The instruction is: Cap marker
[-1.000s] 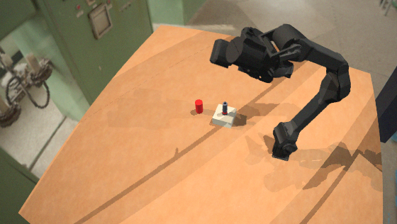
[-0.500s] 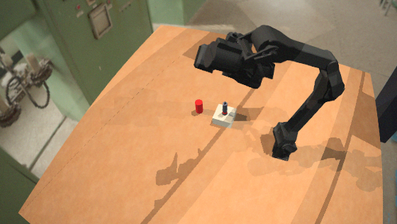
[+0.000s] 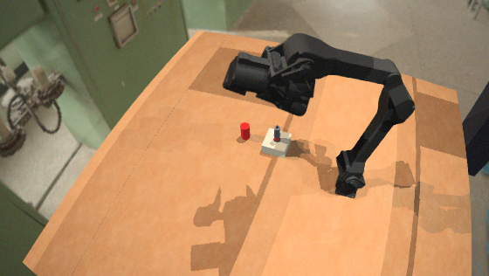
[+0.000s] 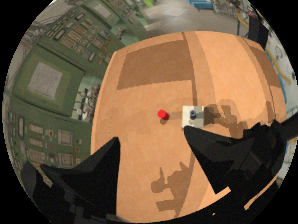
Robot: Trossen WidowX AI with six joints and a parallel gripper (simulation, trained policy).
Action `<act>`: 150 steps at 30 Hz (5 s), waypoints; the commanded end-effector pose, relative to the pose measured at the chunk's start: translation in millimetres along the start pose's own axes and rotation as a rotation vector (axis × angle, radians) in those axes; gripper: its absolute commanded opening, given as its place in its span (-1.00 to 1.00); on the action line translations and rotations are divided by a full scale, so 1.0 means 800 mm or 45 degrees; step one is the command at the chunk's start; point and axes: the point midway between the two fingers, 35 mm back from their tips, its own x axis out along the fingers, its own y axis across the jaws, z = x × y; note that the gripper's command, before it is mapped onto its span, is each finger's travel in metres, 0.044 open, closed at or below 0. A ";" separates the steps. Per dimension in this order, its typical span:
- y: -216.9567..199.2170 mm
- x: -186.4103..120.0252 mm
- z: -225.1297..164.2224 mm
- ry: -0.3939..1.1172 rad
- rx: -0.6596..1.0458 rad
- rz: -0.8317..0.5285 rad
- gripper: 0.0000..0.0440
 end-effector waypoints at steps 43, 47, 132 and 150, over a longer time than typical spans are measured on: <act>0.021 0.130 -0.046 0.199 0.343 -0.457 0.50; 0.020 0.142 -0.047 0.212 0.374 -0.496 0.50; -0.072 0.332 -0.088 0.620 0.595 -1.030 -0.12; -0.042 0.281 -0.047 0.593 0.572 -0.908 -0.69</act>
